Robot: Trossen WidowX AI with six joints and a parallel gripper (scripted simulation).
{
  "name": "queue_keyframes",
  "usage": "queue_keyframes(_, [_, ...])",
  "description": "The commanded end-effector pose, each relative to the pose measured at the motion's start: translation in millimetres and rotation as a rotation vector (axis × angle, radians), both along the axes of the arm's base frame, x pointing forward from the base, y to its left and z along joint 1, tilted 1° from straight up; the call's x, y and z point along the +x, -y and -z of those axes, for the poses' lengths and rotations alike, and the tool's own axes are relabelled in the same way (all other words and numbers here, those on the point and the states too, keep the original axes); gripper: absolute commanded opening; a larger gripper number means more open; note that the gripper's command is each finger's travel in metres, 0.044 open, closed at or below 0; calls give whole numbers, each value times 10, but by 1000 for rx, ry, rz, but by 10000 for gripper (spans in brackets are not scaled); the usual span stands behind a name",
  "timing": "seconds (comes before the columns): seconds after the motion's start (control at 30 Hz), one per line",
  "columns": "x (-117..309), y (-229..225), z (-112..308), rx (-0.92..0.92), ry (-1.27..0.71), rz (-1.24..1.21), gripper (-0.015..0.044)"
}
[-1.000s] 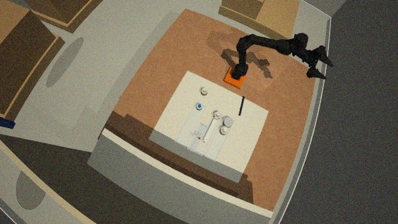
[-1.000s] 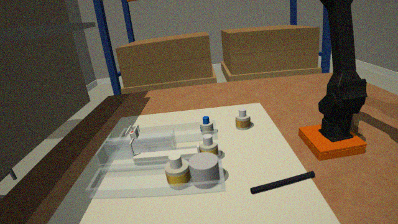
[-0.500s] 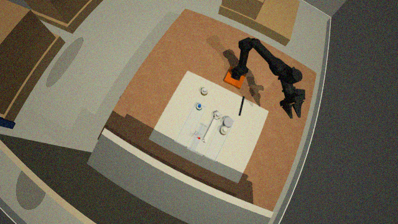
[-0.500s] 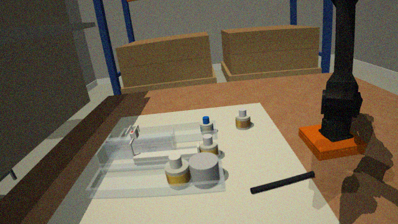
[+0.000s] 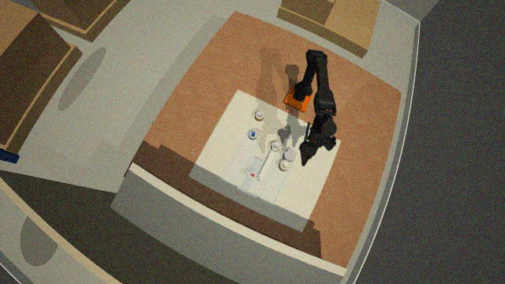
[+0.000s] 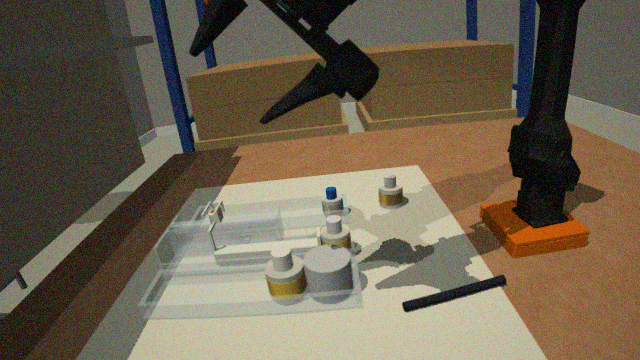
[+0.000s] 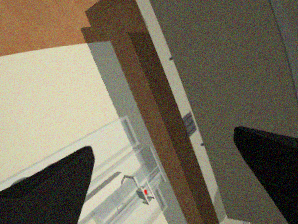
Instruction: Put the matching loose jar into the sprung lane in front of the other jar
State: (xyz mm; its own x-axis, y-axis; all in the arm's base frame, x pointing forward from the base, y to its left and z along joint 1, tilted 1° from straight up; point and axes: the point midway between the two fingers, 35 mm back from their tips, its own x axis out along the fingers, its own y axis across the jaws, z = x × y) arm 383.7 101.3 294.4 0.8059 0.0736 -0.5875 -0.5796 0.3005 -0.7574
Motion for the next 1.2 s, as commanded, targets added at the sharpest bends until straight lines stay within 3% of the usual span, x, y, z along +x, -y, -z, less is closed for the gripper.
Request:
queue_keyframes(0.0, [-21,620,383,59,-150,199,440])
queue_keyframes(0.27, [-489,1721,1039,216,-431,626,440])
queue_keyframes(0.53, [-1419,2476,1565,472,-706,1121,440])
queue_keyframes(0.67, [-1746,2600,1678,566,-782,1272,440])
queue_keyframes(0.93, [-1757,2607,1700,568,-783,1275,440])
queue_keyframes(1.17, [-1769,2609,2035,567,-783,1275,440])
